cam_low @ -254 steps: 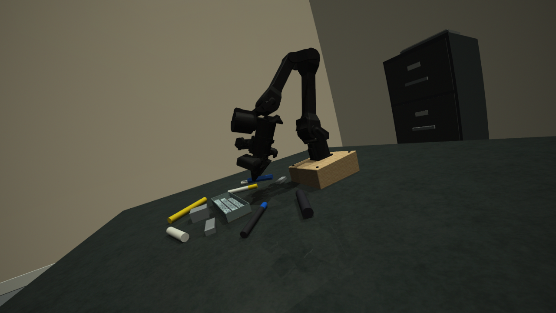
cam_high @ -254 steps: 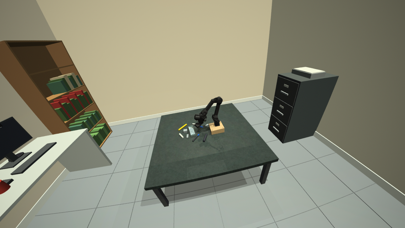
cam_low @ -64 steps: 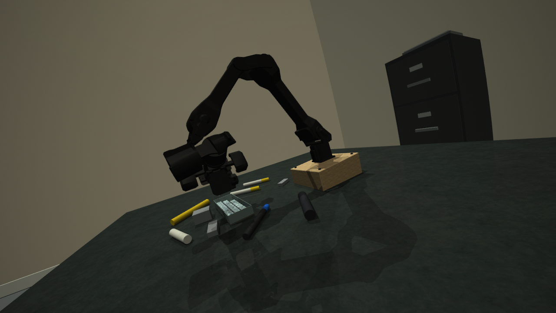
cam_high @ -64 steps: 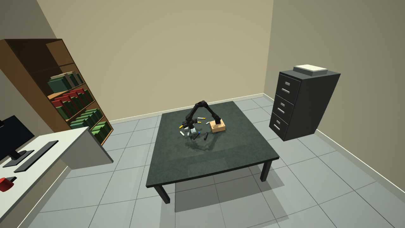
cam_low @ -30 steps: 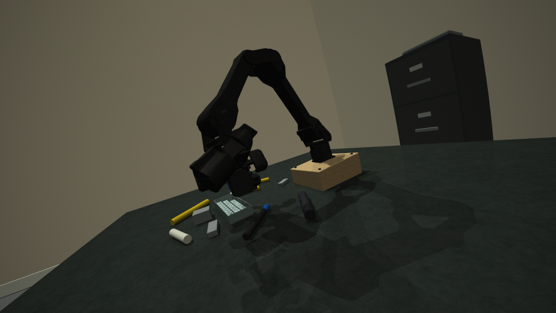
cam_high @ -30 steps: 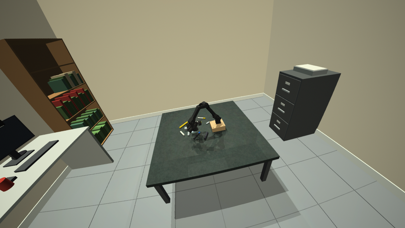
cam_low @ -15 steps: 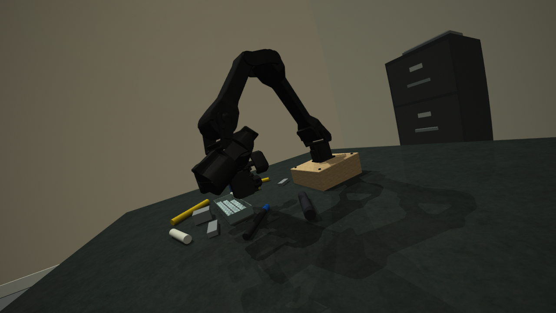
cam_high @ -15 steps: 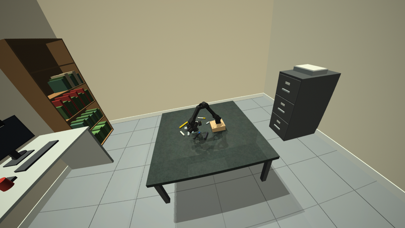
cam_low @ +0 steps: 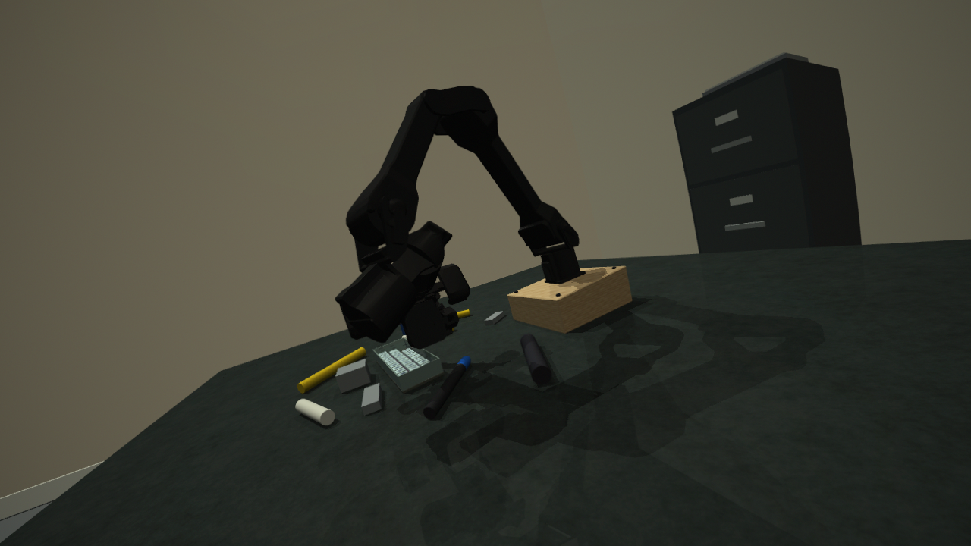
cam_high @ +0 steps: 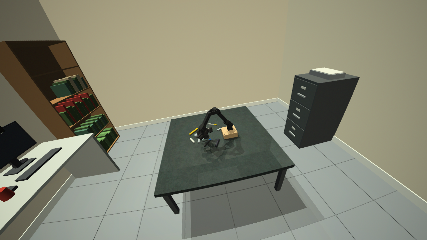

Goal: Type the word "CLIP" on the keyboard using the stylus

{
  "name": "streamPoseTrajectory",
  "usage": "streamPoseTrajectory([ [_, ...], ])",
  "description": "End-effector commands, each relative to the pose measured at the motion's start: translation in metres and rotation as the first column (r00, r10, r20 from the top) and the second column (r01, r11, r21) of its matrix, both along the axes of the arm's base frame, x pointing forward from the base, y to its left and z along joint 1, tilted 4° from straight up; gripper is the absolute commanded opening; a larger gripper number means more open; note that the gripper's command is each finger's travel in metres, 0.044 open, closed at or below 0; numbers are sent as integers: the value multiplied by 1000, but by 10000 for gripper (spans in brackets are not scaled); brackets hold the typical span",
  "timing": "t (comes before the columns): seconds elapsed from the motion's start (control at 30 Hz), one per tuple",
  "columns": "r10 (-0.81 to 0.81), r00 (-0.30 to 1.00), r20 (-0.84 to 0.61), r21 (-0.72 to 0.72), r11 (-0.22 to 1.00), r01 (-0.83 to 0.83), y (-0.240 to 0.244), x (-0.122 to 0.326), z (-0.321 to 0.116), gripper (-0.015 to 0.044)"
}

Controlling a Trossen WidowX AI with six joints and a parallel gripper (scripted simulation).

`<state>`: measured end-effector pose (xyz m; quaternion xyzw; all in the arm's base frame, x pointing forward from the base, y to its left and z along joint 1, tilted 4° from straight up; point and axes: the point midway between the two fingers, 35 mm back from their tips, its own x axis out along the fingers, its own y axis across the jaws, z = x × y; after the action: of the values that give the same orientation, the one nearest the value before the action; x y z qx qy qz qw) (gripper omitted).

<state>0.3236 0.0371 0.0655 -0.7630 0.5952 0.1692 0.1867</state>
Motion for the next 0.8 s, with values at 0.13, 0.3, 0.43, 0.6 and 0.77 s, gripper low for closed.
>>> streamPoseTrajectory([
  [0.13,-3,1000,-3,2,1000,3,1,0,-5,81],
  [0.3,-3,1000,-3,2,1000,3,1,0,-5,81],
  [0.43,-3,1000,-3,2,1000,3,1,0,-6,81],
  [0.6,-3,1000,-3,2,1000,3,1,0,-8,81],
  [0.77,-3,1000,-3,2,1000,3,1,0,-9,81],
])
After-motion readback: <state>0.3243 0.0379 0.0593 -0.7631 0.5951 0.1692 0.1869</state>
